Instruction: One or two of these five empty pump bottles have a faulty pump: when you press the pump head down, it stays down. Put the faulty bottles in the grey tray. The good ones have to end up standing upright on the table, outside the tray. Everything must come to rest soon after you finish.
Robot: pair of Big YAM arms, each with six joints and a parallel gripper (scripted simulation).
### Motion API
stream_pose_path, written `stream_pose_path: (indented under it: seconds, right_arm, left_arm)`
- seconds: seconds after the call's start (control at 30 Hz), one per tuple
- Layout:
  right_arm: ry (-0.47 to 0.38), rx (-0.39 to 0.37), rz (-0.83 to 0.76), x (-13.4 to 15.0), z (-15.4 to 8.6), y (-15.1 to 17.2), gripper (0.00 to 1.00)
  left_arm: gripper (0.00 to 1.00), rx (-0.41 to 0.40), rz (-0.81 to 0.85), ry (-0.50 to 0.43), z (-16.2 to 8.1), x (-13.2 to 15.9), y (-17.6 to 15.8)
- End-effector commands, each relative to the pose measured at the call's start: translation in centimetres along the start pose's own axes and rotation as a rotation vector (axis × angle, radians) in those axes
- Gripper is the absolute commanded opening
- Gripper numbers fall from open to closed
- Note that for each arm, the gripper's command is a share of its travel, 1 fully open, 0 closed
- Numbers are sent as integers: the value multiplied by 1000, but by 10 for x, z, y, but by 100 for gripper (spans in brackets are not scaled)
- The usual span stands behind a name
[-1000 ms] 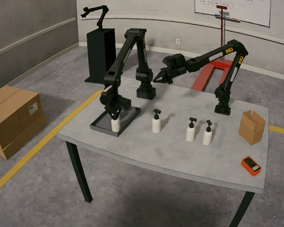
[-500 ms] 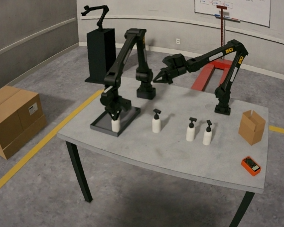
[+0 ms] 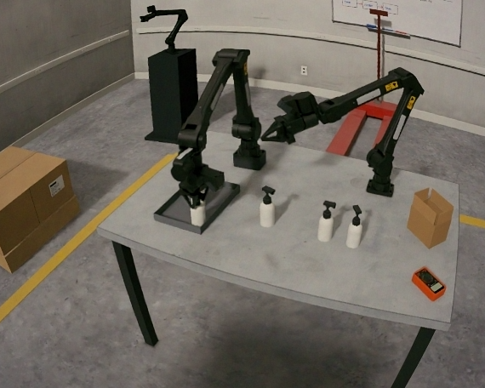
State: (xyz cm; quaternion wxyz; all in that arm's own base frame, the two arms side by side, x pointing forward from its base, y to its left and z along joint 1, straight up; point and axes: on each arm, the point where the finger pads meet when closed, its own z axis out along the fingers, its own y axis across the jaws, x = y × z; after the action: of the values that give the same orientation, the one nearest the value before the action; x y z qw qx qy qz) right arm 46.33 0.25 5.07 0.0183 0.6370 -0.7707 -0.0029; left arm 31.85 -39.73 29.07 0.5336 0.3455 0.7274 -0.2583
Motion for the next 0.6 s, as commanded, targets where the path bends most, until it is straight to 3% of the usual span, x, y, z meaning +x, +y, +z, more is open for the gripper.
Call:
stream_pose_path:
  seconds: [0.0,0.57]
  right_arm:
    - [-6,21,-3,0,-1,-7,75]
    - [-27,108,-2,-12,-45,-13,75]
  left_arm:
    - [0,4,8,-44,-1,-19,-1]
    - [0,4,8,-44,-1,-19,-1]
